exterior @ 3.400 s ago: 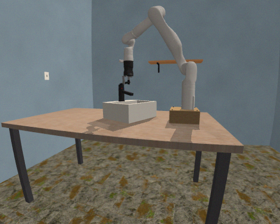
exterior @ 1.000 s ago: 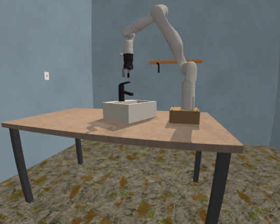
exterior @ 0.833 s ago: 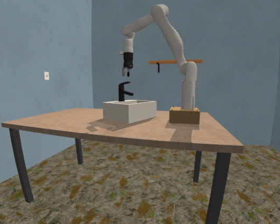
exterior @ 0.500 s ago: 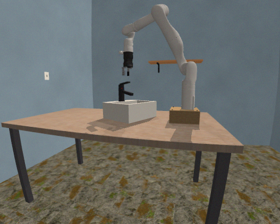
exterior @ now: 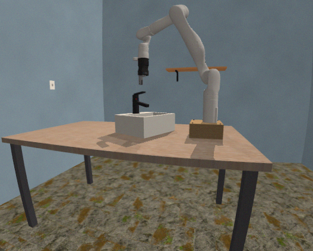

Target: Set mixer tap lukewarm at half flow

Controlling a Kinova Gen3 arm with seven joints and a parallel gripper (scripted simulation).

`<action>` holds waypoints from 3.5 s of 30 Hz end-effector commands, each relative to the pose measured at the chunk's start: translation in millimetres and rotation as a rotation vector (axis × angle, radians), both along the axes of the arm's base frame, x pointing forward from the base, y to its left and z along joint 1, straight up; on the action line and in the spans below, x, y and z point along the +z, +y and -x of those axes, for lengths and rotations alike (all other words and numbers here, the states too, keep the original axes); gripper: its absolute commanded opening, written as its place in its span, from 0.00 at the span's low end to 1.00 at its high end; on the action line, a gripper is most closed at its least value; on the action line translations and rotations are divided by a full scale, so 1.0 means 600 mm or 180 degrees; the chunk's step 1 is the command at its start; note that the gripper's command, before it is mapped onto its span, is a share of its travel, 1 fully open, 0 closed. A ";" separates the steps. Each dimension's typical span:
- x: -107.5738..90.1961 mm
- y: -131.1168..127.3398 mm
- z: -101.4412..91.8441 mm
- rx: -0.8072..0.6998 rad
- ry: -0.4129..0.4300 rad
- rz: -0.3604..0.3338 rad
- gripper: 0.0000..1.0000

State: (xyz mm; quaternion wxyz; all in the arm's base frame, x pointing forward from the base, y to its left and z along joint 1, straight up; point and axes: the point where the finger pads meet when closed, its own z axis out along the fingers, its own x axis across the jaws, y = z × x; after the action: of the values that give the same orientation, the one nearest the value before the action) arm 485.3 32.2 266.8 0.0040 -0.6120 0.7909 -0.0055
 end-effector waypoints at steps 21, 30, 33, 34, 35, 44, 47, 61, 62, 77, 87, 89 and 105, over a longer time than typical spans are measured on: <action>0.004 -0.001 0.003 -0.0010 0.0010 0.0005 0.00; 0.004 -0.001 0.003 0.0018 0.0011 0.0006 0.00; 0.004 0.000 0.003 0.0049 0.0013 0.0007 0.00; 0.004 0.000 0.003 0.0063 0.0013 0.0007 0.00; 0.004 0.000 0.002 0.0079 0.0014 0.0008 0.00; 0.004 0.002 0.001 0.0284 0.0021 0.0012 0.00; 0.003 0.003 0.000 0.0359 0.0024 0.0014 0.00; 0.002 0.011 -0.005 0.1100 0.0050 0.0027 0.00; 0.002 0.011 -0.005 0.1100 0.0050 0.0027 0.00; 0.000 0.025 -0.008 0.2472 0.0089 0.0036 0.00; -0.001 0.033 -0.007 0.3378 0.0108 0.0035 0.00; 0.000 0.034 -0.007 0.3618 0.0111 0.0034 0.00; 0.003 0.040 0.001 0.5361 0.0121 0.0026 0.00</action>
State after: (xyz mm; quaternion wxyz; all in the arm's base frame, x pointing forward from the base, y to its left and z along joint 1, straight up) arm 484.5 61.2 264.9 -0.0109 -0.9941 0.1076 0.0074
